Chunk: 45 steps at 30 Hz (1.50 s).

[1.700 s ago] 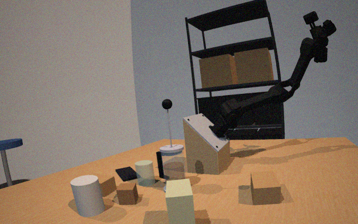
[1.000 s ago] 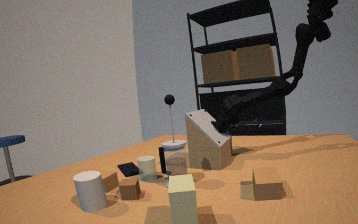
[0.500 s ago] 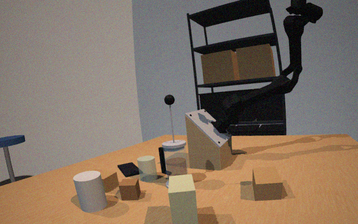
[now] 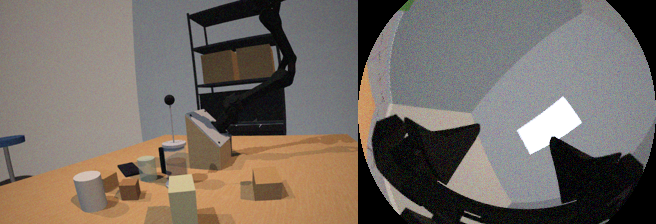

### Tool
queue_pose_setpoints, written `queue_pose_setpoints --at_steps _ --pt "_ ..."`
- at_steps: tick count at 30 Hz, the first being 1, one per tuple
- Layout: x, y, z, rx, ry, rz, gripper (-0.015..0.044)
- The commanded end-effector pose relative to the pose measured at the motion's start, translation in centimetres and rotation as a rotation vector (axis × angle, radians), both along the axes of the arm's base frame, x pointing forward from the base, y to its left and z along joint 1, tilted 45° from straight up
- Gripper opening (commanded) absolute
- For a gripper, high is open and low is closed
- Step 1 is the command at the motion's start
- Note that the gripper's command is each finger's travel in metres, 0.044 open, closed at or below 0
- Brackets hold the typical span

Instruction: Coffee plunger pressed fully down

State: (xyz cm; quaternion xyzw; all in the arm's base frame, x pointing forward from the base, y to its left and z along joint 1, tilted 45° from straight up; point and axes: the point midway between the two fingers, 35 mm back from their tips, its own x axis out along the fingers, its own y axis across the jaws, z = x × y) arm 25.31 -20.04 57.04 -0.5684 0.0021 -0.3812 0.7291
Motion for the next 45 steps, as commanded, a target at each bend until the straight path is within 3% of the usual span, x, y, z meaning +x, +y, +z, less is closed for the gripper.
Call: queue_pose_setpoints --at_steps 1,14,21,27,38,45 --pt "3.6 -1.7 -6.6 0.176 0.144 0.121 0.044" --pt "7.0 -1.9 -28.2 0.968 0.454 0.434 0.044" --pt "4.5 2.1 -38.7 1.625 0.506 0.548 0.044" --pt "1.6 6.6 -43.2 2.193 0.438 0.578 0.044" --pt "0.6 10.9 -47.4 2.207 0.446 0.616 0.044" --pt "0.7 11.0 -47.5 2.207 0.448 0.616 0.044"
